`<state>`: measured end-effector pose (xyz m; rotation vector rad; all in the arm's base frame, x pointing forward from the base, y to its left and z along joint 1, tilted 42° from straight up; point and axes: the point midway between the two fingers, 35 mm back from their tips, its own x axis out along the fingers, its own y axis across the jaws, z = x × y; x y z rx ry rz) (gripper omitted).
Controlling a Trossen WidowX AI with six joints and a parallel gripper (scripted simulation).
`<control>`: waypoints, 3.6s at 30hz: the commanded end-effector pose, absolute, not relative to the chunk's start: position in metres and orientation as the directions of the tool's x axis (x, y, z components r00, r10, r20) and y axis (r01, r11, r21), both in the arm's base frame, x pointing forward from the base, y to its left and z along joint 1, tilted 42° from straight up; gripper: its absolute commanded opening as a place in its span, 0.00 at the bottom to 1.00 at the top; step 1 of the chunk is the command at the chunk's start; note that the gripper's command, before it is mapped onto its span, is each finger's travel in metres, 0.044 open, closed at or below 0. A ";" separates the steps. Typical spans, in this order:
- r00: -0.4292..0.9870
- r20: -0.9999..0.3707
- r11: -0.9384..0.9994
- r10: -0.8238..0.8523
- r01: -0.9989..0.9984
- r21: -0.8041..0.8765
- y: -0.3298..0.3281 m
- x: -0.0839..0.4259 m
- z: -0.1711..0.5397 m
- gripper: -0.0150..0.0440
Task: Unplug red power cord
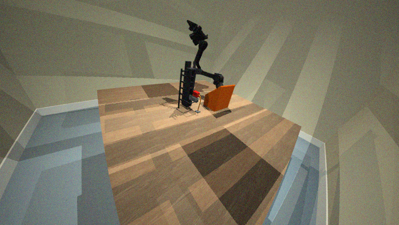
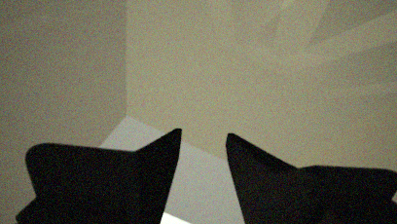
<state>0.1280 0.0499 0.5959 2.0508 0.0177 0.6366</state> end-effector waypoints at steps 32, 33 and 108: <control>0.951 -0.131 0.946 0.281 -0.298 -0.131 0.288 0.257 0.359 0.53; 0.950 -0.172 0.933 0.262 -0.295 -0.208 0.288 0.264 0.344 0.53; 0.026 -0.744 -0.127 -0.668 -0.989 0.079 0.033 0.273 0.034 0.53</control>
